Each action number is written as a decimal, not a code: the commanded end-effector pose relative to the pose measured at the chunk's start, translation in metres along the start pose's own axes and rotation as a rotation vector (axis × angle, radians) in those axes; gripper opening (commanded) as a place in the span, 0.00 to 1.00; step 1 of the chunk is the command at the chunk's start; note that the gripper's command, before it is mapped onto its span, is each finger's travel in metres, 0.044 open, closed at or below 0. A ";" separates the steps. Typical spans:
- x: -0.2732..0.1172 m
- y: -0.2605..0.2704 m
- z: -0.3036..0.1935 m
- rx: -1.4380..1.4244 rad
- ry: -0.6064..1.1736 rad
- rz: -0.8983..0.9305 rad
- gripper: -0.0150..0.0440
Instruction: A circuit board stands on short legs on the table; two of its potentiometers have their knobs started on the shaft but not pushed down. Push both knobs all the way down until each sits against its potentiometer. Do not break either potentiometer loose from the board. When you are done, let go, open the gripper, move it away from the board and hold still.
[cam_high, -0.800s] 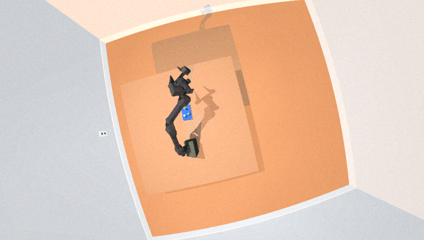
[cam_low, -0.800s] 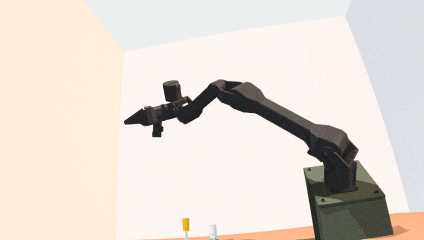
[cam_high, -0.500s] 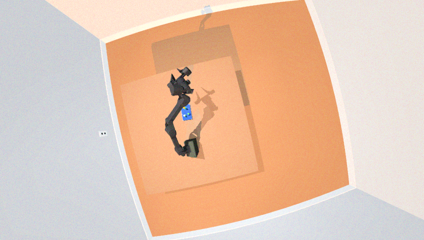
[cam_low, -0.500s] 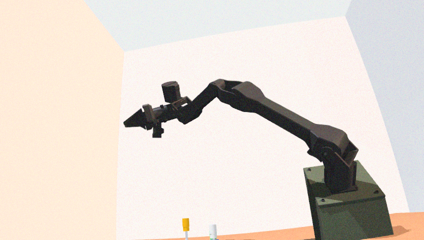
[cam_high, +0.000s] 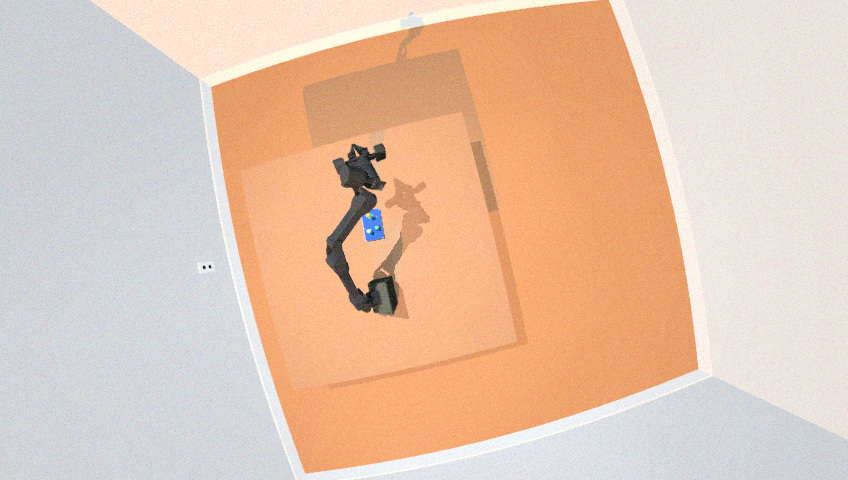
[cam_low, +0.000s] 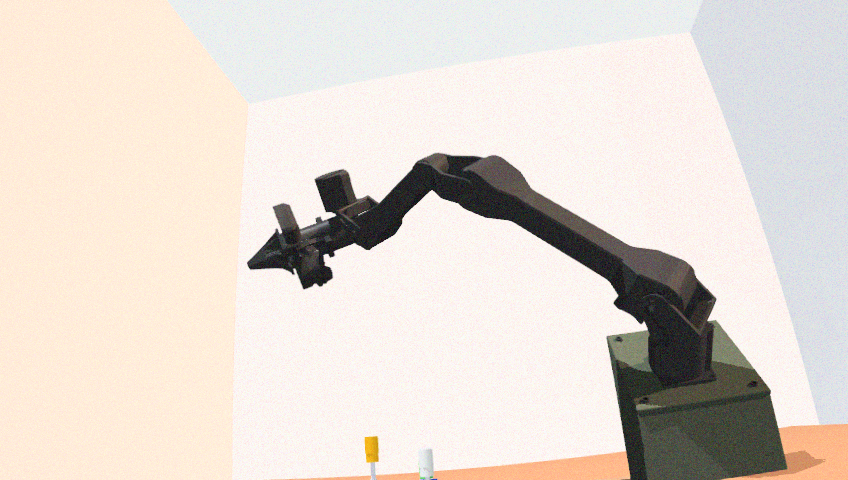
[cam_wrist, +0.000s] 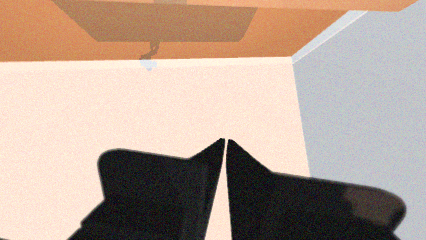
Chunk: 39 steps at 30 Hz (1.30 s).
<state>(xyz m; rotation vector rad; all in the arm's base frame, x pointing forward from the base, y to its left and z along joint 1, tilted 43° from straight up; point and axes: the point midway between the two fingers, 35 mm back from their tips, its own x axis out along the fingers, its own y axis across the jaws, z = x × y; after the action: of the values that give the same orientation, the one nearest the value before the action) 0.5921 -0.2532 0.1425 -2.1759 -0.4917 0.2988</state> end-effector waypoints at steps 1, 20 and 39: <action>0.003 0.001 0.009 0.173 -0.015 0.031 0.25; 0.008 0.009 0.047 0.817 -0.049 0.168 0.25; 0.006 0.012 0.093 1.448 -0.024 0.352 0.25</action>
<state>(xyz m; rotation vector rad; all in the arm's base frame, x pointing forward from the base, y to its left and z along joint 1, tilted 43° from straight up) 0.5703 -0.1995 0.0821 -0.9367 0.0746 0.6101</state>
